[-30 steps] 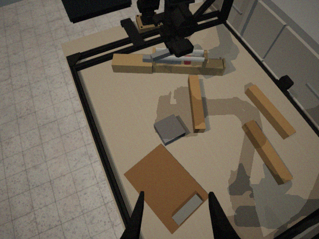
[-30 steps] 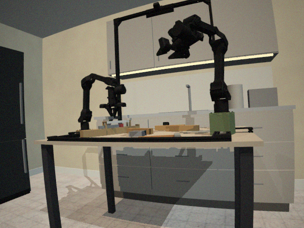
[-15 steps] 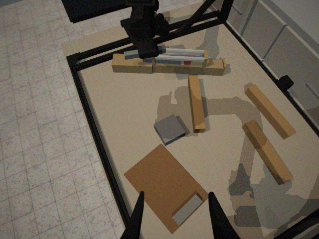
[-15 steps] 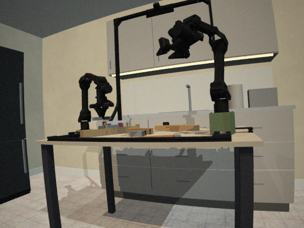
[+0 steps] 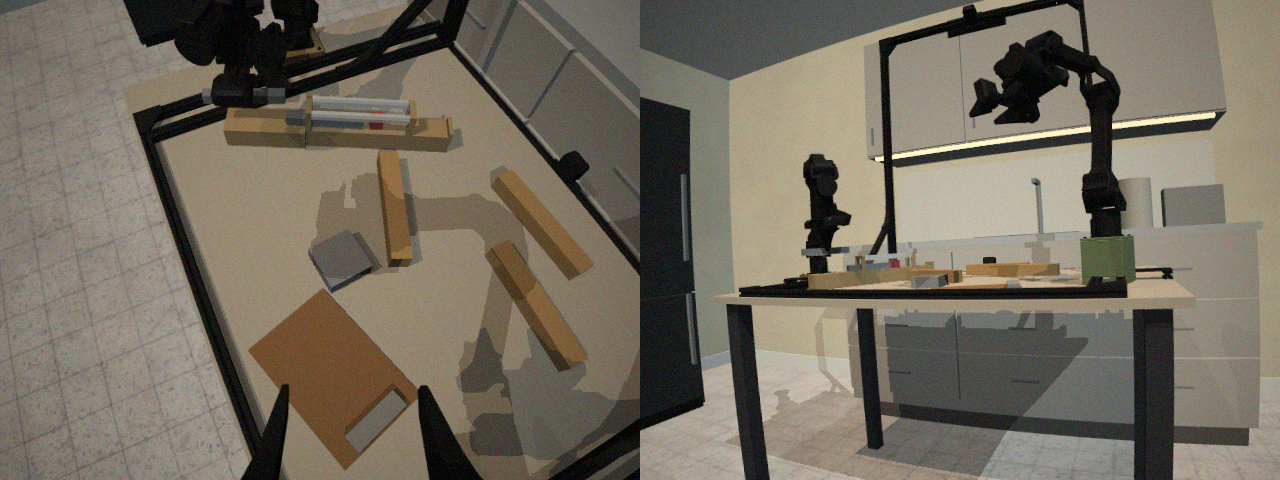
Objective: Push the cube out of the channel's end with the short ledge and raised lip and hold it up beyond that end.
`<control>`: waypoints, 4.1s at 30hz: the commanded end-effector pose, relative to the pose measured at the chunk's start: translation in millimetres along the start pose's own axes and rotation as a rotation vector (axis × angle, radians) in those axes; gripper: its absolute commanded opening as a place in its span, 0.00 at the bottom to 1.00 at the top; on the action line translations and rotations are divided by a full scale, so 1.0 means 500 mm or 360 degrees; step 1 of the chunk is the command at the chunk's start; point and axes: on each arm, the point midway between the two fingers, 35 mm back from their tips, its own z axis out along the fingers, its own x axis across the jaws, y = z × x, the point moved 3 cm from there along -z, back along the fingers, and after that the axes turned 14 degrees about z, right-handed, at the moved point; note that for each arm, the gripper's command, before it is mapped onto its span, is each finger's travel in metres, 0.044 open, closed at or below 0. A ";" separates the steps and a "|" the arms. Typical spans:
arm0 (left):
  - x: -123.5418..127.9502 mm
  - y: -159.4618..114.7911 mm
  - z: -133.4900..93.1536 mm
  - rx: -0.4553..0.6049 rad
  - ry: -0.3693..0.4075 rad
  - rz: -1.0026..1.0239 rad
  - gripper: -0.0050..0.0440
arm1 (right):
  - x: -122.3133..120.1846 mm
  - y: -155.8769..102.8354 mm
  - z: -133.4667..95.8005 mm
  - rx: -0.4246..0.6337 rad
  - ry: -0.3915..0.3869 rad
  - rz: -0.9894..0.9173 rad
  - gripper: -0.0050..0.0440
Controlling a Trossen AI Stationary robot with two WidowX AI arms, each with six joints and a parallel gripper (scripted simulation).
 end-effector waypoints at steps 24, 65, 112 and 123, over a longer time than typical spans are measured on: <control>0.000 0.001 0.000 -0.0006 0.0001 0.0002 0.92 | 0.004 -0.031 0.045 -0.0002 -0.0020 0.0061 0.18; 0.000 0.001 0.000 -0.0006 0.0001 0.0002 0.92 | 0.004 -0.032 0.108 0.0003 -0.0027 0.0068 0.51; 0.000 0.001 0.000 -0.0006 0.0001 0.0002 0.92 | -0.020 -0.168 -0.026 -0.0002 -0.0020 0.0070 0.51; 0.000 0.001 0.000 -0.0006 0.0001 0.0002 0.92 | -0.022 -0.168 0.009 -0.0002 -0.0020 0.0070 0.51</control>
